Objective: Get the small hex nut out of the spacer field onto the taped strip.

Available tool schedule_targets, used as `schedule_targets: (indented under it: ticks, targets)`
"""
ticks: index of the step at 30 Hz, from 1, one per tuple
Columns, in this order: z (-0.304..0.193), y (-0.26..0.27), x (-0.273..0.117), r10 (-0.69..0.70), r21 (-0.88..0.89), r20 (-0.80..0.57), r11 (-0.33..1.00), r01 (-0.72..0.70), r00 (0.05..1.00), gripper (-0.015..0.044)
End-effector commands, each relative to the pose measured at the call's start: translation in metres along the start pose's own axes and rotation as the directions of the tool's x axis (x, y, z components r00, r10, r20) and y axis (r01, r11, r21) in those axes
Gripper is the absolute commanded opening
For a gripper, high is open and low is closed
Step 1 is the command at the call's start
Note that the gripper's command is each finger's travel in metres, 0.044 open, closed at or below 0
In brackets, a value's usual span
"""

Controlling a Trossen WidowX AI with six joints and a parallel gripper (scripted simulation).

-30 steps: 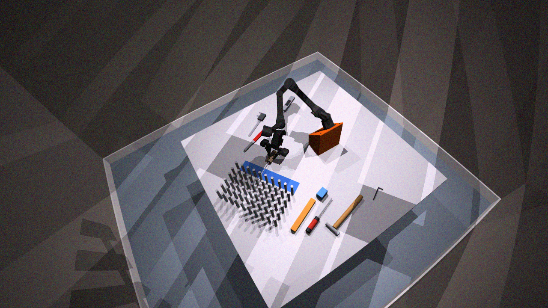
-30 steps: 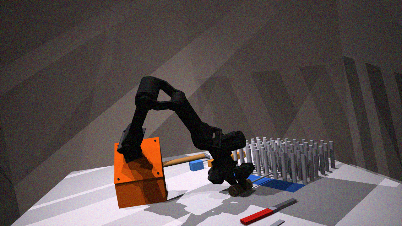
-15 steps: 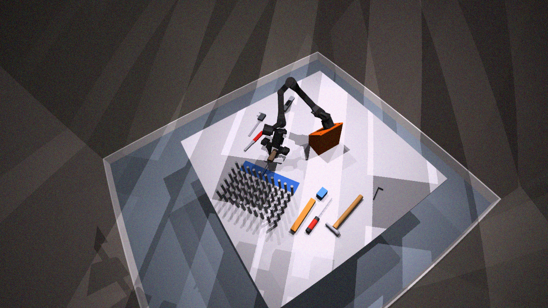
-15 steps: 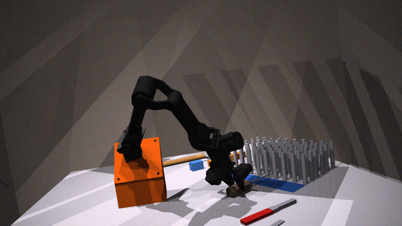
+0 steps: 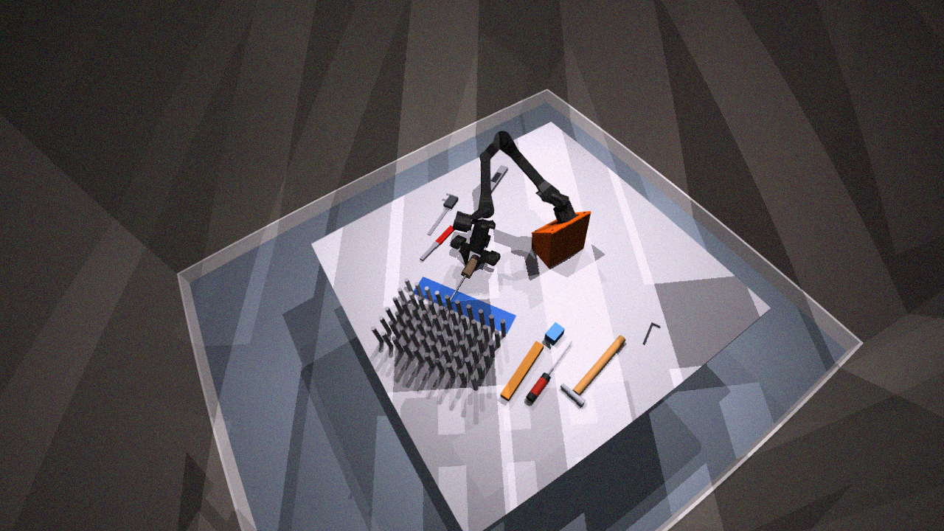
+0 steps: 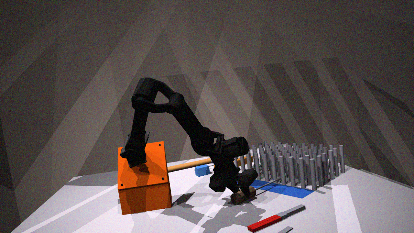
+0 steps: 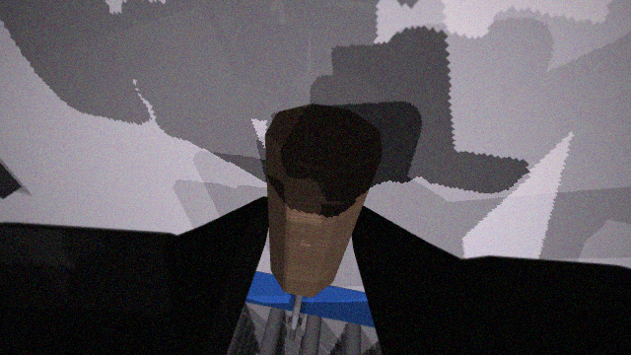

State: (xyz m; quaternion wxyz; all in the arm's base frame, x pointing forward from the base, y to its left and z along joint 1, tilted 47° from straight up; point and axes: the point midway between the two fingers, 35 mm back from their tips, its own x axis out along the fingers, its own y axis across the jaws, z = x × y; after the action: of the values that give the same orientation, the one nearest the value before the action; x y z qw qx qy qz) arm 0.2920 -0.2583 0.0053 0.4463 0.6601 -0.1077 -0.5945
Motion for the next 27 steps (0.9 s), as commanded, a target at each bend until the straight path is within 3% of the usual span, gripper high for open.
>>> schedule_targets:
  ticks: [1, 27]
  targets:
    - [0.004, 0.000, -0.002, 0.001, -0.003, 0.002, 1.000, -0.001, 1.000, 0.0000]
    - [0.021, 0.000, -0.010, 0.001, -0.004, 0.003, 1.000, -0.001, 1.000, 0.0000]
